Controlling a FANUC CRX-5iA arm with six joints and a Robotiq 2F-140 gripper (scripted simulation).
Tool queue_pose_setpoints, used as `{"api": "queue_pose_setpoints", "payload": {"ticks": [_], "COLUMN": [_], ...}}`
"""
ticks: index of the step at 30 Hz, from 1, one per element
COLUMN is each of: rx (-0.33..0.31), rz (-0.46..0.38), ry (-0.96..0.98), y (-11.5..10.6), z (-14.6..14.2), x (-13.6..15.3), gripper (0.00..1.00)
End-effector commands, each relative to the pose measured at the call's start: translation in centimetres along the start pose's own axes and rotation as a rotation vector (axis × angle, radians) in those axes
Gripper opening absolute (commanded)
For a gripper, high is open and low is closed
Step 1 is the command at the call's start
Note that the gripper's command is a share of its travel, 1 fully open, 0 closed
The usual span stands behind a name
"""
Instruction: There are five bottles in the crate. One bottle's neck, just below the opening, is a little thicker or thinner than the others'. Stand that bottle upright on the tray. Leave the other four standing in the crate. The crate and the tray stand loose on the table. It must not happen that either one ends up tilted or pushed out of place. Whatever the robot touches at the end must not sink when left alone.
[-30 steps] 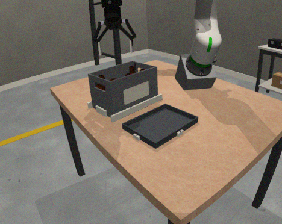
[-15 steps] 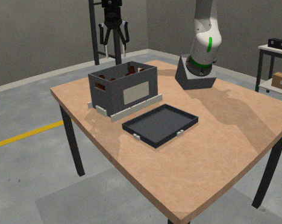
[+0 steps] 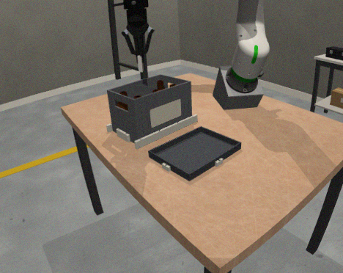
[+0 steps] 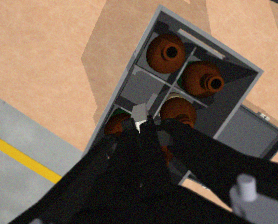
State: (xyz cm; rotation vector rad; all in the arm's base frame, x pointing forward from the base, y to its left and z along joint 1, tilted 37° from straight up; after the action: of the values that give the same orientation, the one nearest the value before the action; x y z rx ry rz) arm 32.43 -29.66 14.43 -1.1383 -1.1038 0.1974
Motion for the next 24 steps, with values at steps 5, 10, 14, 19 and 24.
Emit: {"api": "queue_pose_setpoints", "payload": {"ticks": [5, 10, 14, 19, 24], "rx": [-0.001, -0.001, -0.001, -0.001, -0.001], "rz": [0.001, 0.001, 0.001, 0.001, 0.001], "ry": [0.0, 0.0, 0.0, 0.0, 0.0], "y": [-0.07, -0.07, -0.07, -0.07, -0.07], "z": [-0.03, -0.03, -0.03, -0.03, -0.03], "x": [-0.02, -0.02, -0.02, -0.02, -0.02], "gripper": [0.1, 0.1, 0.1, 0.1, 0.44]}}
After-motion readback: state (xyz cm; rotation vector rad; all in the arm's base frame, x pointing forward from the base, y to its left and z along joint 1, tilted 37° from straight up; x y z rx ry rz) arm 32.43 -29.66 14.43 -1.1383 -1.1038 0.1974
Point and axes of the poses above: the point where the finger pads meet when closed, its own y axis out along the fingers, its own z axis across the jaws, x = y × z, the point moved 1 cm from there along -y, back along the fingers, and after that the axes turned 10 degrees about -y, right-handed, at the moved point
